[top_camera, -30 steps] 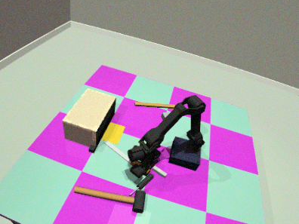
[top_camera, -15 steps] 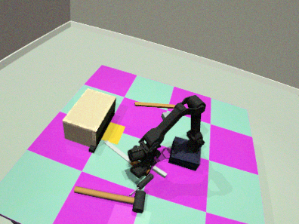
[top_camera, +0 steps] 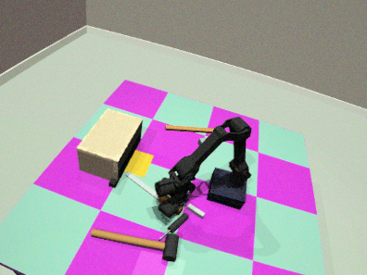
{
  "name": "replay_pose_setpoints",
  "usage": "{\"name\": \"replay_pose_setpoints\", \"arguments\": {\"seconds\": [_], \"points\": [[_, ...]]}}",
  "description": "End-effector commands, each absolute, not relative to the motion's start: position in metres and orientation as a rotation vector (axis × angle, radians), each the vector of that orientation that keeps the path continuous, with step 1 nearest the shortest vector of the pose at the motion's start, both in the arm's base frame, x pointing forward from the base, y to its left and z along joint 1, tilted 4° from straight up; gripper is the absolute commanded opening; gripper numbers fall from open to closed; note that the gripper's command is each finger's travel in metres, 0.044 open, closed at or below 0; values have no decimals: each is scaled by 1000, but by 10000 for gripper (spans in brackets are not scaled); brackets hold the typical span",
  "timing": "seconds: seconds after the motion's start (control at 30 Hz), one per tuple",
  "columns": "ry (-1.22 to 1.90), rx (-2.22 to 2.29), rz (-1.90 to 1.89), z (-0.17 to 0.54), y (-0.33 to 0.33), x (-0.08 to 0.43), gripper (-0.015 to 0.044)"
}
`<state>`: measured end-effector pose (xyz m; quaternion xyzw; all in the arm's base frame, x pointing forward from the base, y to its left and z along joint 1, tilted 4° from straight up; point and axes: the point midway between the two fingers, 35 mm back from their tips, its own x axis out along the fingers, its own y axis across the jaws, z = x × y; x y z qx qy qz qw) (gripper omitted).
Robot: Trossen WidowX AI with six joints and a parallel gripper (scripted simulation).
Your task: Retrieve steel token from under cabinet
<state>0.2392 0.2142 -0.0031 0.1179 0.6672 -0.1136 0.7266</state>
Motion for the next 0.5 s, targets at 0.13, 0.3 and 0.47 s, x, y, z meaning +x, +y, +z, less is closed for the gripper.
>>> {"name": "replay_pose_setpoints", "arguments": {"seconds": [0.13, 0.3, 0.47], "points": [[1471, 241, -232, -1, 210, 255, 0], [1471, 237, -229, -1, 207, 264, 0], [1471, 234, -227, 0, 205, 272, 0]]}}
